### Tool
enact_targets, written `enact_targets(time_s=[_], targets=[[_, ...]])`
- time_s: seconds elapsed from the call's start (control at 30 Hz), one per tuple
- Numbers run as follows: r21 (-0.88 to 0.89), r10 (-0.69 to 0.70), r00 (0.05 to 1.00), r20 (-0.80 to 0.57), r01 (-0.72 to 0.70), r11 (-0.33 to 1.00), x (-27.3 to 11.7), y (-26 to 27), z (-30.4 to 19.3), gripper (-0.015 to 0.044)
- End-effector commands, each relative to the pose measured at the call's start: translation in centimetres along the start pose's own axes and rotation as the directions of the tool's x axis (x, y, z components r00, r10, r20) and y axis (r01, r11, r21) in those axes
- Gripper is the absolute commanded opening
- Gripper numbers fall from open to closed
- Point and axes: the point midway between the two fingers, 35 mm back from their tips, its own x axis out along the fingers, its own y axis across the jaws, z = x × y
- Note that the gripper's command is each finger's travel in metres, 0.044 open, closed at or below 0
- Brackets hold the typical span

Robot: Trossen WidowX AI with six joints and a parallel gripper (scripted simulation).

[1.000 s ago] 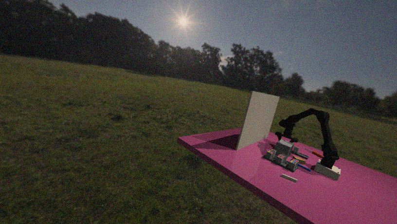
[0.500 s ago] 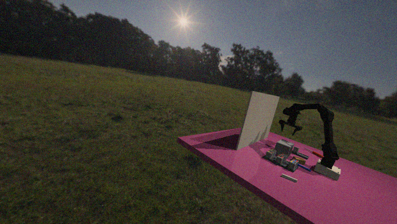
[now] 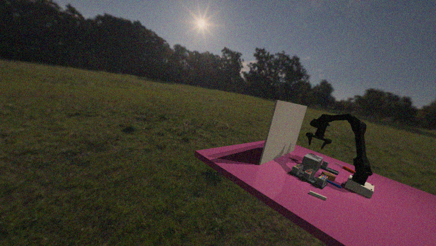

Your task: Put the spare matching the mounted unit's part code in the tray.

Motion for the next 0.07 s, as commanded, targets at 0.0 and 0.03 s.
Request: enact_targets(time_s=[0.0, 0.03], targets=[[0.000, -0.001, 1.000, -0.001, 0.001, 1.000, 0.13, 0.03, 0.03, 0.0440], [0.000, -0.001, 1.000, -0.001, 0.001, 1.000, 0.13, 0.03, 0.03, 0.0440]])
